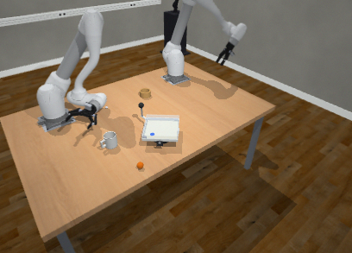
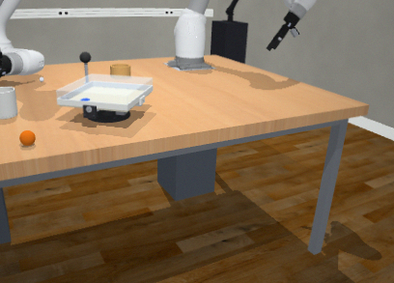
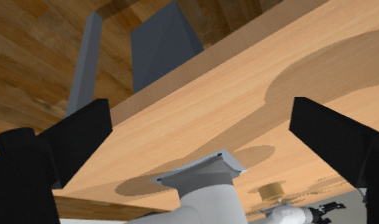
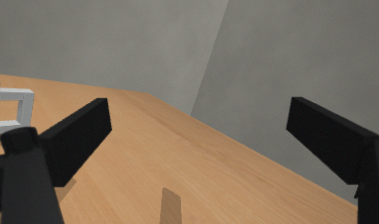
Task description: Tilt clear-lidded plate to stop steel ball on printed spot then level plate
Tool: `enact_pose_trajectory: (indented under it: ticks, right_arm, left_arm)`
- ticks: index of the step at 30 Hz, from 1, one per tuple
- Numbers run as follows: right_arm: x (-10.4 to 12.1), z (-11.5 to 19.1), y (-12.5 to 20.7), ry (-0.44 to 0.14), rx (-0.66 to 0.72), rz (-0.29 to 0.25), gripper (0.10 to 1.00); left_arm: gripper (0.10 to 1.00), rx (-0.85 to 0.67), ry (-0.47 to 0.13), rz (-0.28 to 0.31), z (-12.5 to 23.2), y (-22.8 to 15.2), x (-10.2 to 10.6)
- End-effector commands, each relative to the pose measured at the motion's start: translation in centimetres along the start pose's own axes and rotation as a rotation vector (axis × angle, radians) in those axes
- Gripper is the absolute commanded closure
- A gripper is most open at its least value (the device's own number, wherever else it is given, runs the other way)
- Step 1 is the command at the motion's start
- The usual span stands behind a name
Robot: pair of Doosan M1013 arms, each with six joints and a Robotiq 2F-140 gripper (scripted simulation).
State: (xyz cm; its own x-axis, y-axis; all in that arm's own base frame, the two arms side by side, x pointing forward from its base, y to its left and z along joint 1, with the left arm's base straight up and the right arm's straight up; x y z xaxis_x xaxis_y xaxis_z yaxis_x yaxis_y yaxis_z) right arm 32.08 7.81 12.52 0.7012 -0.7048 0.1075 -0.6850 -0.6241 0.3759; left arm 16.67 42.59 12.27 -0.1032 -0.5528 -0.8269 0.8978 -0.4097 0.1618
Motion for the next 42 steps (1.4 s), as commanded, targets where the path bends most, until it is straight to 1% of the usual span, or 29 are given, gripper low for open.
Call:
enact_pose_trajectory:
  ticks: [1,3,10,18,20,25,31,42]
  right_arm:
    - [0.0,0.0,0.0,0.000,0.000,0.000,0.098]
    - [0.0,0.0,0.0,0.000,0.000,0.000,0.098]
    - [0.0,0.0,0.0,0.000,0.000,0.000,0.098]
    - [0.0,0.0,0.0,0.000,0.000,0.000,0.098]
    - [0.0,0.0,0.0,0.000,0.000,0.000,0.098]
    - [0.0,0.0,0.0,0.000,0.000,0.000,0.098]
    - [0.0,0.0,0.0,0.000,0.000,0.000,0.098]
    - [0.0,0.0,0.0,0.000,0.000,0.000,0.098]
  left_arm:
    - [0.098,-0.135,-0.030,0.032,3.7,-5.7,1.3]
    - [0.098,-0.135,-0.030,0.032,3.7,-5.7,1.3]
    - [0.098,-0.317,-0.084,0.081,8.7,-10.3,3.5]
    - [0.098,-0.462,-0.132,0.122,12.9,-13.1,5.4]
    - [0.098,-0.462,-0.132,0.122,12.9,-13.1,5.4]
    - [0.098,-0.520,-0.153,0.140,14.7,-14.1,6.3]
    - [0.098,-0.562,-0.169,0.152,16.0,-14.7,6.9]
    - [0.098,-0.583,-0.177,0.159,16.6,-15.0,7.3]
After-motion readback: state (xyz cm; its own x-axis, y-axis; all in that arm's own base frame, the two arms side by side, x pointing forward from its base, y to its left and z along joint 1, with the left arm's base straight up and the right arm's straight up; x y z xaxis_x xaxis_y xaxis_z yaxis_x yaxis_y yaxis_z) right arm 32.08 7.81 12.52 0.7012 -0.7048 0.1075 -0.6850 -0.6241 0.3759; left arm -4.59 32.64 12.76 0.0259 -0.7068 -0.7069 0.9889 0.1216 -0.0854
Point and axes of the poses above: on each arm, the point where the finger pads meet when closed, its own x axis out along the fingers, its own y axis across the jaws, z = x × y, the point moved 1 cm from there along -x, back along the fingers, and after that the axes turned 4 degrees about -x, right-handed, at the moved point
